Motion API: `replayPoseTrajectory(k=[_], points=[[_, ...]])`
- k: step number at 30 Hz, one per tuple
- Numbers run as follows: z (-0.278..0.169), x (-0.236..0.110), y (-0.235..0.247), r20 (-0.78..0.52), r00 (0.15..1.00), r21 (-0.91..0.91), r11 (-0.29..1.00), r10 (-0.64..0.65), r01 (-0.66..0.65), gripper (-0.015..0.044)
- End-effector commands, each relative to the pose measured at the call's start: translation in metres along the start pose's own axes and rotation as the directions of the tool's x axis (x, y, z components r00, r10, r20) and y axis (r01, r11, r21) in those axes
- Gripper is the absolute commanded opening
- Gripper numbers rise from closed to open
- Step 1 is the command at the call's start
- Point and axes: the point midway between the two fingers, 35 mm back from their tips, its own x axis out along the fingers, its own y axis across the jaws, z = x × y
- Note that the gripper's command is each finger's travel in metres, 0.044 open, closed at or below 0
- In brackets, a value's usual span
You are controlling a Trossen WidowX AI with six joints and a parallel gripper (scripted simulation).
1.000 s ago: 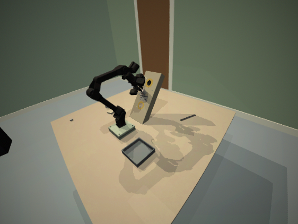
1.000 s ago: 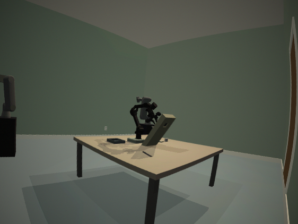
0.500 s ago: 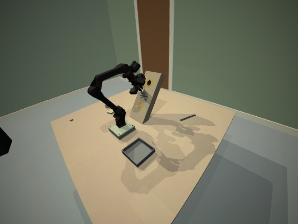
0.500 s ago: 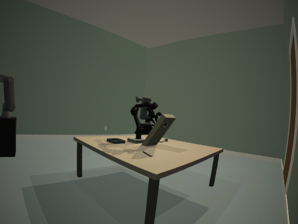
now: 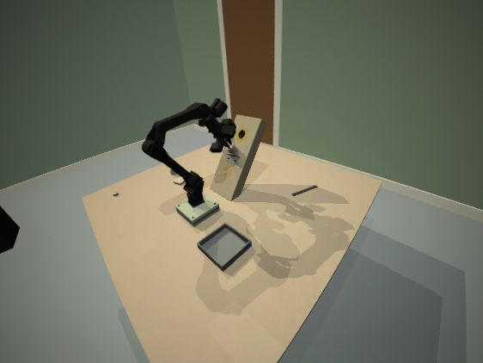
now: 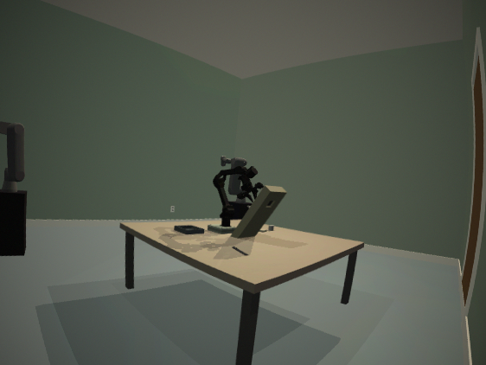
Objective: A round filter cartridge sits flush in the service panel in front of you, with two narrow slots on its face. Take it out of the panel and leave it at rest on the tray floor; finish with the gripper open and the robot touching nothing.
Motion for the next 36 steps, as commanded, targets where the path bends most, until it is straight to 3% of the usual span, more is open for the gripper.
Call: replayPoseTrajectory(k=[1,21,23,28,33,36], points=[[0.000,-0.001,0.001,-0.001,1.000,-0.004,1.000,0.001,-0.001,0.0100],[0.000,-0.001,0.001,-0.001,1.000,-0.004,1.000,0.001,-0.001,0.0100],[0.002,-0.003,0.007,0.014,0.999,0.000,0.999,0.043,-0.043,0.0100],[0.017,-0.032,0.054,0.101,0.943,-0.020,0.949,0.316,-0.316,0.0100],[0.018,-0.034,0.056,0.104,0.940,-0.021,0.945,0.326,-0.326,0.0100],[0.020,-0.045,0.063,0.104,0.941,-0.021,0.946,0.322,-0.322,0.0179]])
